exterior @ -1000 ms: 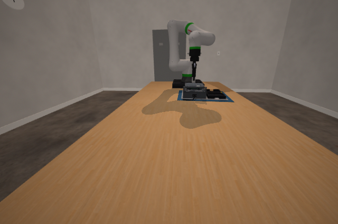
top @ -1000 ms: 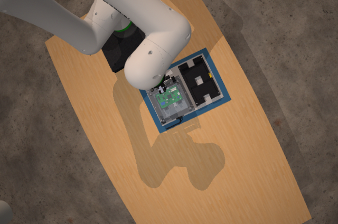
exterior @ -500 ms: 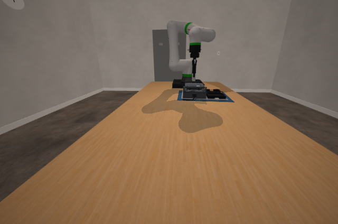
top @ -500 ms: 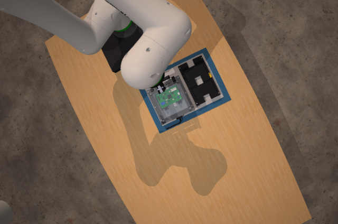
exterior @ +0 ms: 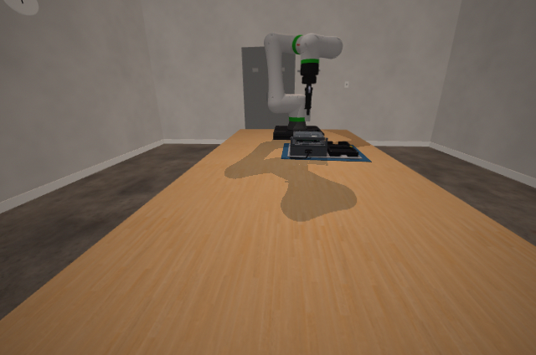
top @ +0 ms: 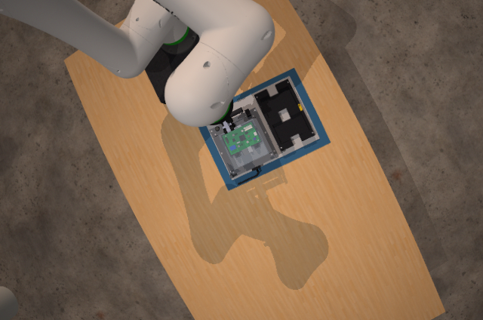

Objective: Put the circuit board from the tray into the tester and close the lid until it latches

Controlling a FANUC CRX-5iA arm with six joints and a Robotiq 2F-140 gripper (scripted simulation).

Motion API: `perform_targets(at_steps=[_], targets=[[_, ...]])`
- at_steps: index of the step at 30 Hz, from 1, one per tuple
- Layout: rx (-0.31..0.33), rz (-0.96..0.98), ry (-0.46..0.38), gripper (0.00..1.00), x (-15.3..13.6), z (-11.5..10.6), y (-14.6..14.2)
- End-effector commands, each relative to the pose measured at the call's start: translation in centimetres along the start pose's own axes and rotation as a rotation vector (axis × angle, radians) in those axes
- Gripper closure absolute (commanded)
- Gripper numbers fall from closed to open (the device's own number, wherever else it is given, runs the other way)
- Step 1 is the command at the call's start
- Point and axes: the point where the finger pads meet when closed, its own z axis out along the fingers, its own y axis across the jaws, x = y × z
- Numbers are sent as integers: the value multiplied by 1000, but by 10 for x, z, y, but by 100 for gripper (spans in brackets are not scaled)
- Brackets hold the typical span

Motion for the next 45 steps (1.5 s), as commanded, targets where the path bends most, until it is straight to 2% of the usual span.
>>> perform_targets(at_steps=[1, 13, 24, 25, 45], targets=[[0, 0, 0, 70, 0, -6, 0], [0, 0, 0, 70, 0, -23, 0], [0, 0, 0, 70, 0, -26, 0], [0, 0, 0, 0, 0, -26, 0], [0, 0, 0, 0, 0, -26, 0]])
